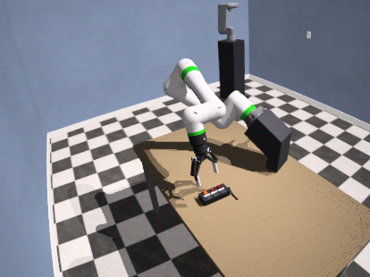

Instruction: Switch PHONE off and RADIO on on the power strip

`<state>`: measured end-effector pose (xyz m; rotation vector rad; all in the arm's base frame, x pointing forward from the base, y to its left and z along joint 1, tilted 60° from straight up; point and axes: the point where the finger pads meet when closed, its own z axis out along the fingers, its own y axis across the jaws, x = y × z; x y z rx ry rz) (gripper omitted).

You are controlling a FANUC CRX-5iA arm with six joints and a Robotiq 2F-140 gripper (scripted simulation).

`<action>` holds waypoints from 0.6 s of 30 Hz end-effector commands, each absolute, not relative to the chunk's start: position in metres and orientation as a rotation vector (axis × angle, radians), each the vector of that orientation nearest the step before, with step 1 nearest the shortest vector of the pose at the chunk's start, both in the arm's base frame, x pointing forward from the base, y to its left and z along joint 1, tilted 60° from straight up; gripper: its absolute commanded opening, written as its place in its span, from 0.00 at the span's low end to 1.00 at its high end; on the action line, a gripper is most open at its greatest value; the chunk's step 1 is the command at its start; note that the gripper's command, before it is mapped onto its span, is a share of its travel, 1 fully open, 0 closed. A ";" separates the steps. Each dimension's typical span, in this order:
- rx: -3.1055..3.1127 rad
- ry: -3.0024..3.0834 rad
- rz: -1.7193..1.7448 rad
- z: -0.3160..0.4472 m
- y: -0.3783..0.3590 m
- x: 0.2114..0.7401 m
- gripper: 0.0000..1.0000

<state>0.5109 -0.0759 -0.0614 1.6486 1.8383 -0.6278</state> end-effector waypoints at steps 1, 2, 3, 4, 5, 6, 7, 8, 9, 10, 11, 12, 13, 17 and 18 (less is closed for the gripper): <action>1.648 1.839 -0.627 -0.061 -0.076 0.511 1.00; 1.648 1.839 -0.627 -0.061 -0.076 0.511 1.00; 1.648 1.839 -0.627 -0.061 -0.076 0.511 1.00; 1.648 1.839 -0.627 -0.061 -0.076 0.511 1.00; 1.648 1.839 -0.627 -0.061 -0.076 0.511 1.00; 1.648 1.839 -0.627 -0.061 -0.076 0.511 1.00; 1.648 1.839 -0.627 -0.061 -0.076 0.511 1.00; 1.648 1.839 -0.627 -0.061 -0.076 0.511 1.00; 1.648 1.839 -0.627 -0.061 -0.076 0.511 1.00; 1.648 1.839 -0.627 -0.061 -0.076 0.511 1.00; 1.648 1.839 -0.627 -0.061 -0.076 0.511 1.00; 1.648 1.839 -0.627 -0.061 -0.076 0.511 1.00; 1.648 1.839 -0.627 -0.061 -0.076 0.511 1.00; 1.648 1.839 -0.627 -0.061 -0.076 0.511 1.00; 1.648 1.839 -0.627 -0.061 -0.076 0.511 1.00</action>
